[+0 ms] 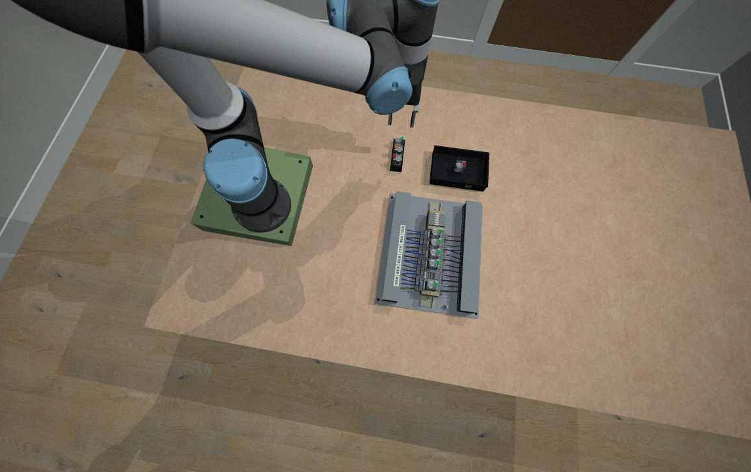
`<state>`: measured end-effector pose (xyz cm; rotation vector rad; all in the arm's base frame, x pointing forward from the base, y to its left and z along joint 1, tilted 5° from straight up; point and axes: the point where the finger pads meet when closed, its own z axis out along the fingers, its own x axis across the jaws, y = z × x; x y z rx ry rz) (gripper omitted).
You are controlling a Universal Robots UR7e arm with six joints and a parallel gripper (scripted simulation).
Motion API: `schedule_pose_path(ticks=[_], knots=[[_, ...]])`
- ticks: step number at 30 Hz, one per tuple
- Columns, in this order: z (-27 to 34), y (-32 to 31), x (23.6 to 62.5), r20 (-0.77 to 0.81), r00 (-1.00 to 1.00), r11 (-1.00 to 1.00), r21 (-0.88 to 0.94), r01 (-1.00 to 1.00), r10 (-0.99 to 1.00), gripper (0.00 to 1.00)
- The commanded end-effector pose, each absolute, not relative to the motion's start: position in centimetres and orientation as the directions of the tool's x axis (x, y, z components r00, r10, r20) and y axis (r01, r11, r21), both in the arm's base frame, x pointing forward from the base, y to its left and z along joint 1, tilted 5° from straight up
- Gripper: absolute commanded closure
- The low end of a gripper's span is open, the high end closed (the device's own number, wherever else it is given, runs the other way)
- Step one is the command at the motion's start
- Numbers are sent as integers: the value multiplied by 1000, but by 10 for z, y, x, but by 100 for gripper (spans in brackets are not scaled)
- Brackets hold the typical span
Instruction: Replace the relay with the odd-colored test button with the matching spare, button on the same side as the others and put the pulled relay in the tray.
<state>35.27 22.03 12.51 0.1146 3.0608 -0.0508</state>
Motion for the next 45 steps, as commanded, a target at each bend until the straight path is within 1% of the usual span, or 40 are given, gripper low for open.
schedule_pose_path(ticks=[1, 4, 9, 45], knots=[[126, 220, 353, -81, -994, 997, -30, 76, 73, 0], [126, 220, 353, -81, -994, 997, -30, 76, 73, 0], [94, 249, 361, -81, -994, 997, -30, 76, 73, 0], [102, 242, 359, -81, -994, 997, -29, 76, 73, 0]])
